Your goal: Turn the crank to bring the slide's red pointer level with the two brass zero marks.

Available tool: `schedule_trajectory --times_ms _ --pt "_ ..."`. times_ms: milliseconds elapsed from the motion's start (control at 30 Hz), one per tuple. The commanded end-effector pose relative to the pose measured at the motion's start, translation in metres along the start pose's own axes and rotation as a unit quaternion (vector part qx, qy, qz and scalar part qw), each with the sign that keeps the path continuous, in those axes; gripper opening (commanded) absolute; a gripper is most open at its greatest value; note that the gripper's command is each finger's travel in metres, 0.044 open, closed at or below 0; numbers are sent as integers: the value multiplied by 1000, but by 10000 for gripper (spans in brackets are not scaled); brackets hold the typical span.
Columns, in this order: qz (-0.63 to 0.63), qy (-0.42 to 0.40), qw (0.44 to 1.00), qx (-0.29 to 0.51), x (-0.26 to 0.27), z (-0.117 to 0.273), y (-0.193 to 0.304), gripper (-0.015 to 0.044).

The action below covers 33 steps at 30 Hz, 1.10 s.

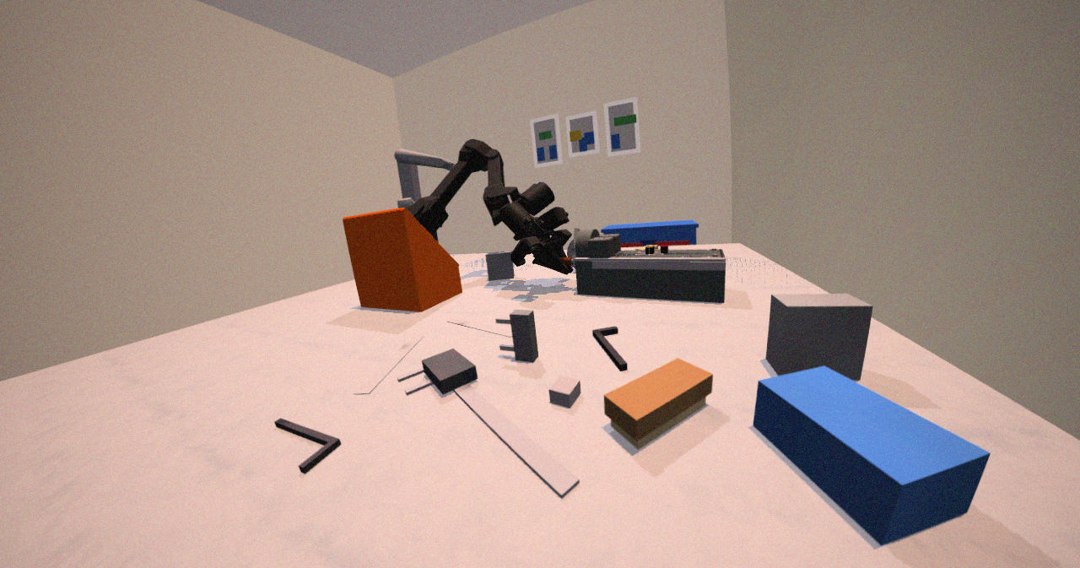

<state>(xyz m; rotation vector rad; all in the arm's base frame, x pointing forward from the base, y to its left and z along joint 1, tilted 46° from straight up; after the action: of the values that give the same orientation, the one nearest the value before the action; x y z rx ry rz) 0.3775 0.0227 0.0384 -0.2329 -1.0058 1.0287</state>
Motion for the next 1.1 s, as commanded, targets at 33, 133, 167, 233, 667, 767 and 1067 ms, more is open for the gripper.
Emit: schedule_trajectory --times_ms 33,133,167,233,667,767,1067 --pt "5 -11 1000 2 9 -2 0 0" --pt "5 -11 1000 2 9 -2 0 0" --pt "5 -11 1000 2 9 -2 0 0" --pt "5 -11 1000 2 10 -2 0 0" --pt "5 -11 1000 2 11 -2 -1 0" --pt "5 -11 1000 2 11 -2 -1 0" --pt "5 -11 1000 2 12 -2 -1 0"
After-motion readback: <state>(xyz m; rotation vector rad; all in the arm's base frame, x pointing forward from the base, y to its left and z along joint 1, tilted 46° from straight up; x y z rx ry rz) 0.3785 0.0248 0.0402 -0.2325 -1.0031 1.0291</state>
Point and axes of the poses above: the point midway between the two fingers, 35 mm back from their tips, its own z axis back along the fingers, its own x axis across the jaws, y = z × x, the point moved 1 cm from there along z, back along the fingers, and after that the axes turned 14 degrees about z, right-handed, at the moved point
